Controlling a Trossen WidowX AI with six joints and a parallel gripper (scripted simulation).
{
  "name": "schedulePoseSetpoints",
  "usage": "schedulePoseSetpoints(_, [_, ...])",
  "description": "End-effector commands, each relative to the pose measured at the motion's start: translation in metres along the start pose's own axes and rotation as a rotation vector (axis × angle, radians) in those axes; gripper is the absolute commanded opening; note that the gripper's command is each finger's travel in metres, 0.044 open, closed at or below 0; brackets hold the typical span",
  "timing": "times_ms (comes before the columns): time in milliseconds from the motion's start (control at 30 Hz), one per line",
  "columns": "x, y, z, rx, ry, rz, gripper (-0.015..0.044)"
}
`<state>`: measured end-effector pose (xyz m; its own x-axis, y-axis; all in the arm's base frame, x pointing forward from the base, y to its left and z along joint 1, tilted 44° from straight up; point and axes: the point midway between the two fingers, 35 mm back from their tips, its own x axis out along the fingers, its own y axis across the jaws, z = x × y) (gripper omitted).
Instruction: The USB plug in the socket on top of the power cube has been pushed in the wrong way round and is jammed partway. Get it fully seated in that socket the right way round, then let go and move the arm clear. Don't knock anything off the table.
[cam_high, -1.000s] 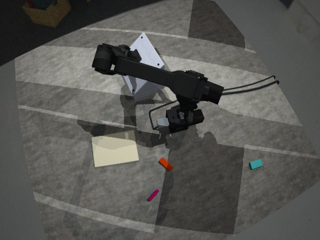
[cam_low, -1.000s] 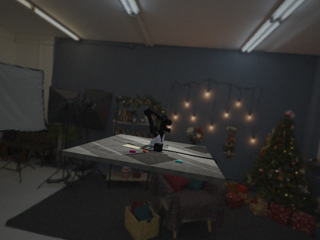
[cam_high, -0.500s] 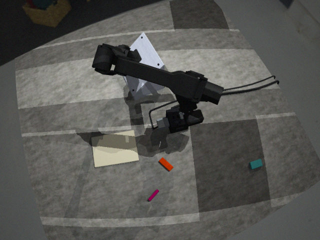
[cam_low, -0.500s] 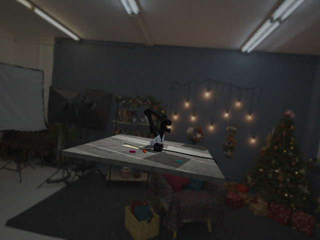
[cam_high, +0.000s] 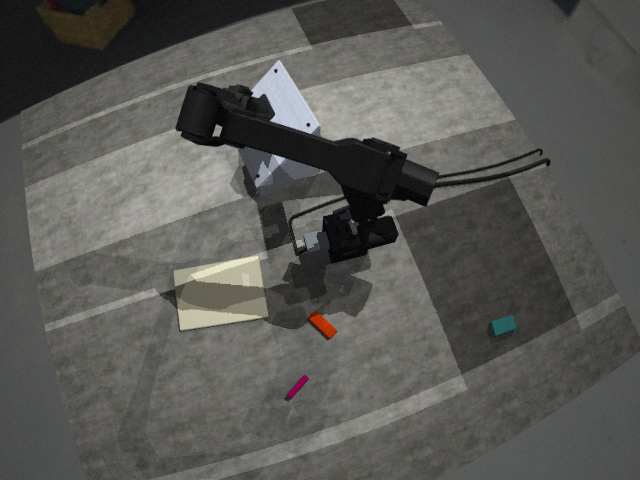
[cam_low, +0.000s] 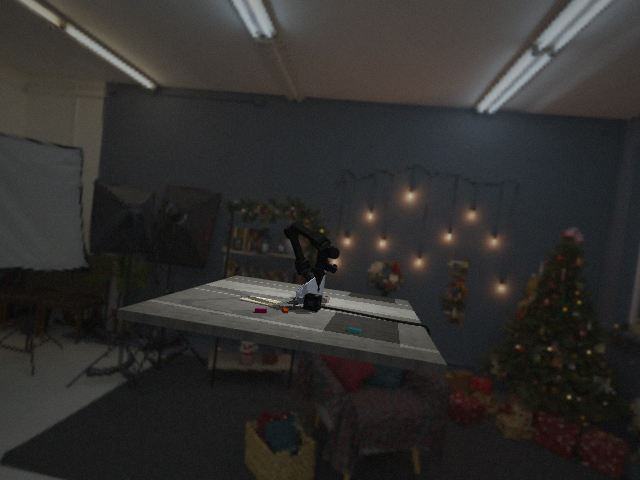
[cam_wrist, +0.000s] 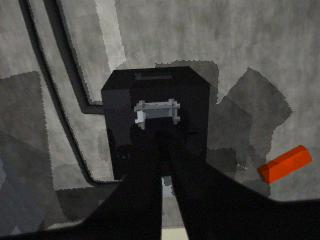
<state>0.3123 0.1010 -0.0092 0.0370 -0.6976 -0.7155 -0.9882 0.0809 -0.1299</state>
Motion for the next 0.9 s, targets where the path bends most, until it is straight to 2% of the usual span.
schedulePoseSetpoints(0, [0.0011, -0.0002, -0.0003, 0.004, 0.004, -0.002, 0.0])
schedulePoseSetpoints(867, [0.0042, -0.0003, -0.0019, 0.013, 0.014, -0.002, 0.0])
